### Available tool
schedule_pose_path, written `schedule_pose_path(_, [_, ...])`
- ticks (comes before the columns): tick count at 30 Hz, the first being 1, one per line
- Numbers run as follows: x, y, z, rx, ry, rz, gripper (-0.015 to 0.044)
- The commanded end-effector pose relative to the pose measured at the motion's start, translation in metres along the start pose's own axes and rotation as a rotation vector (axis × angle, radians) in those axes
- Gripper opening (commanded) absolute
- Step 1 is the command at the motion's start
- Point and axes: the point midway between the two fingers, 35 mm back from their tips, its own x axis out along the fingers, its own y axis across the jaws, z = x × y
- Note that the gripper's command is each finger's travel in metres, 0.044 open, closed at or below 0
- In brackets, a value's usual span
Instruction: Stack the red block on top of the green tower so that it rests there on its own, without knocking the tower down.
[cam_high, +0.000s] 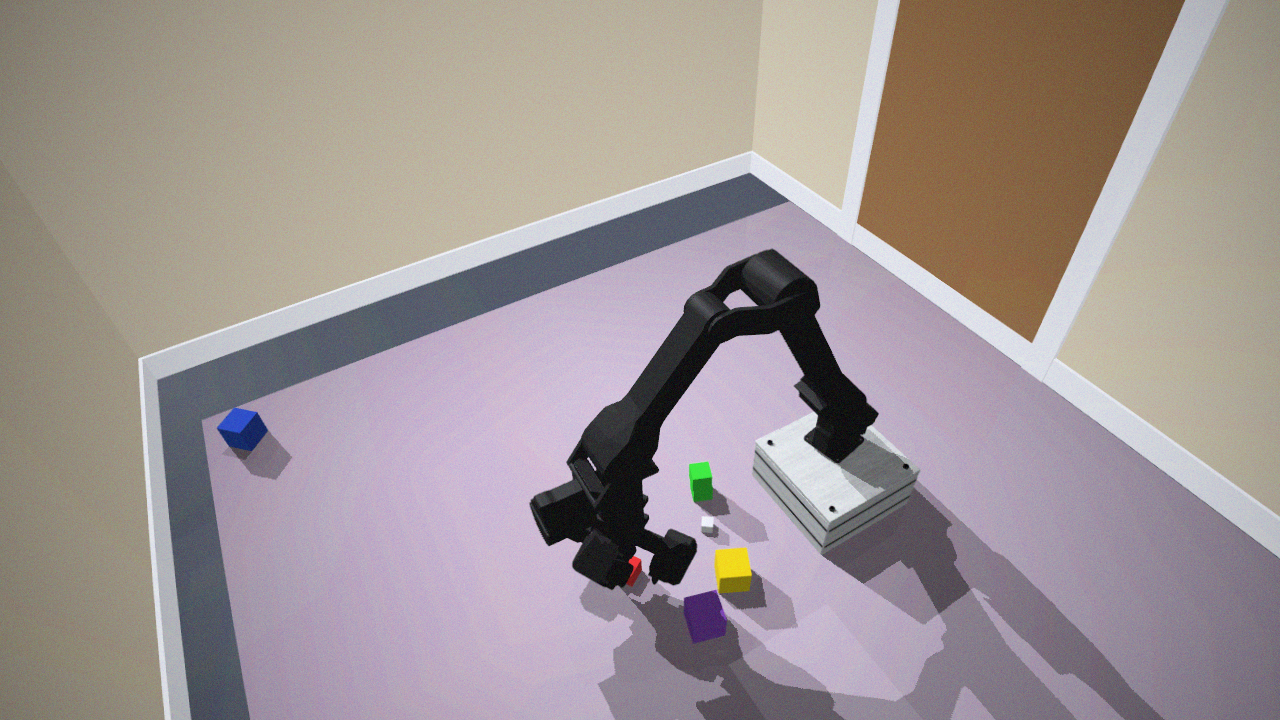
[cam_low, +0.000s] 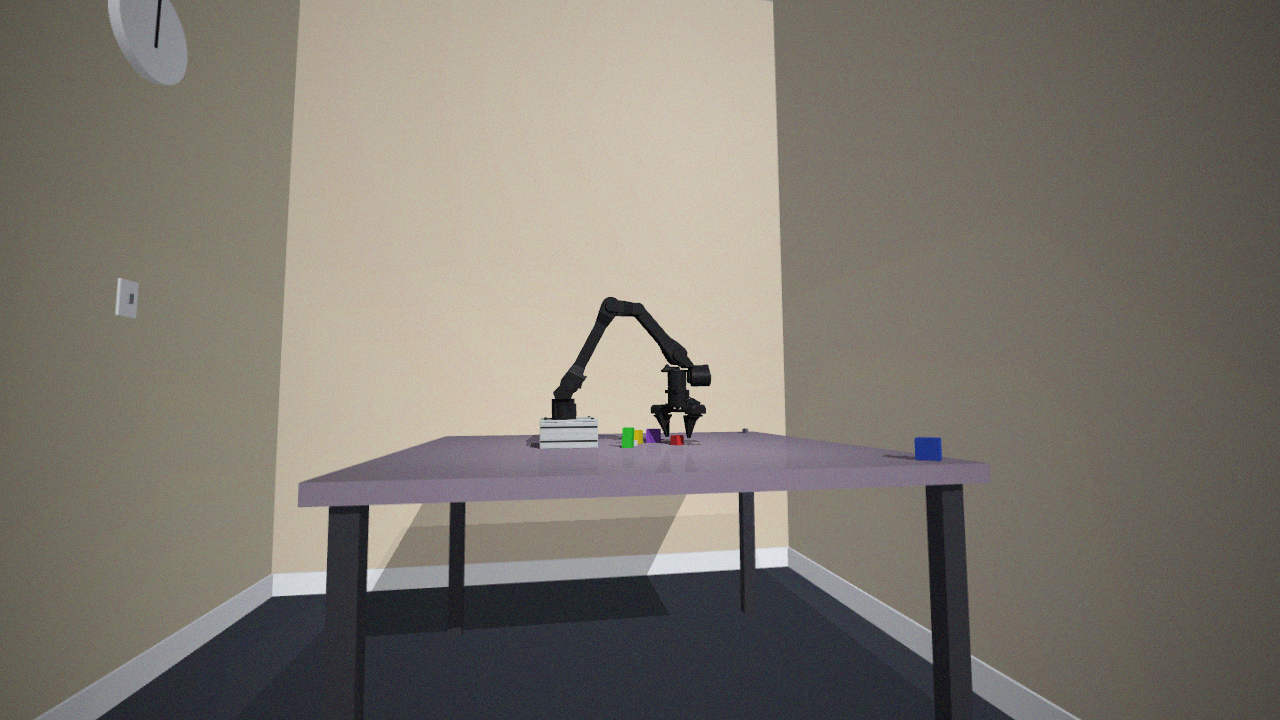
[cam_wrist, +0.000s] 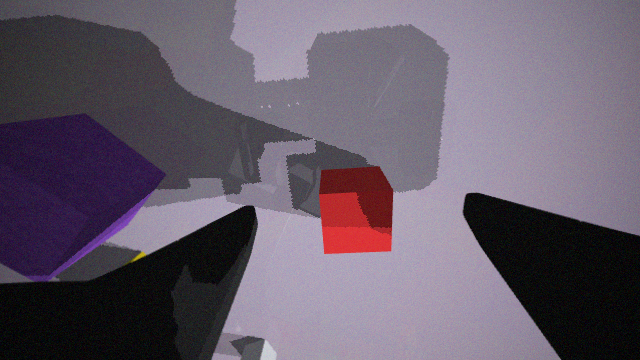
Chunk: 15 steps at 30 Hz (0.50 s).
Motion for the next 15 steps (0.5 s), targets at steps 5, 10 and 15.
schedule_pose_path(5, [0.0150, 0.0009, -0.0031, 0.003, 0.010, 0.000, 0.0440])
schedule_pose_path(10, [0.0160, 0.0010, -0.0032, 0.003, 0.010, 0.000, 0.0440])
schedule_pose_path(15, [0.0160, 0.0010, -0.0032, 0.003, 0.010, 0.000, 0.0440])
